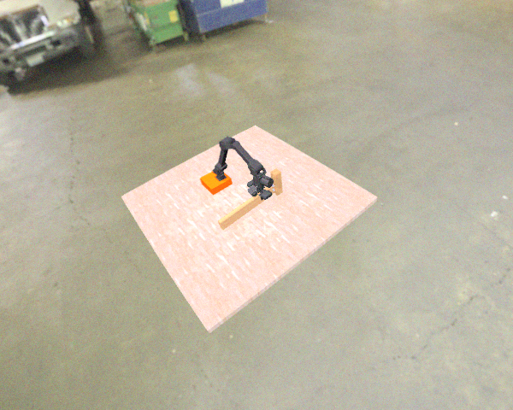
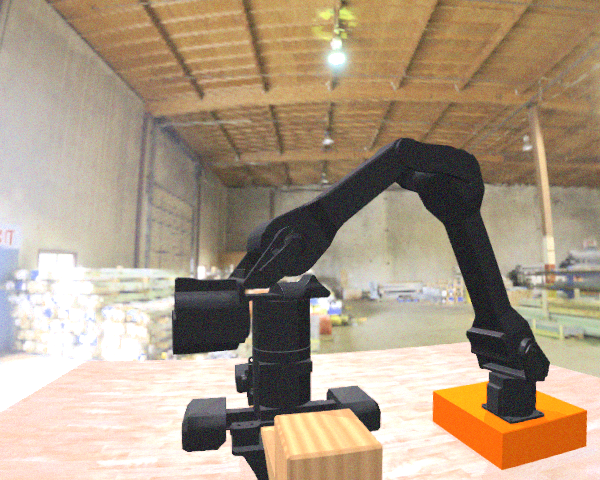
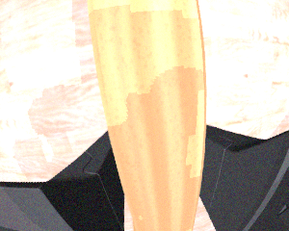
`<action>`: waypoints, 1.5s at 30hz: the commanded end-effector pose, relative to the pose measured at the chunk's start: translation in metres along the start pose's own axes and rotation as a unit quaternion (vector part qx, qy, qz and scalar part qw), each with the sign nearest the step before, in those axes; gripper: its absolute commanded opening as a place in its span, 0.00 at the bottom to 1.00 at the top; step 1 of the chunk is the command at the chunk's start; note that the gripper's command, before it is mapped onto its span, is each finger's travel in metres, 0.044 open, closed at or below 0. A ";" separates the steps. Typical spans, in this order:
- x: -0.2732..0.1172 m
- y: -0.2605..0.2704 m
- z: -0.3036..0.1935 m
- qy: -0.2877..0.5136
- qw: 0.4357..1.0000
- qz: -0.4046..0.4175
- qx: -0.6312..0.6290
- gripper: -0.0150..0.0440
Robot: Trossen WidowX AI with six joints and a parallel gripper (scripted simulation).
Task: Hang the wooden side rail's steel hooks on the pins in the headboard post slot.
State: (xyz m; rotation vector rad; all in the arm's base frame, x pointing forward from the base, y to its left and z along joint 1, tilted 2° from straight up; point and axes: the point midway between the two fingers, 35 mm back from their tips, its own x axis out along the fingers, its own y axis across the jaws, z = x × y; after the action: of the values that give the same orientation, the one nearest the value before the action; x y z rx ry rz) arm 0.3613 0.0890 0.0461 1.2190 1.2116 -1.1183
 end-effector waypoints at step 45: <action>-0.002 0.001 -0.006 0.003 1.000 0.002 0.001 0.25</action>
State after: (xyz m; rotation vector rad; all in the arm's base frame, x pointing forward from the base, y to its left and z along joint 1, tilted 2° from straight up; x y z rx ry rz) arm 0.3610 0.0933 0.0461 1.2191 1.2119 -1.1175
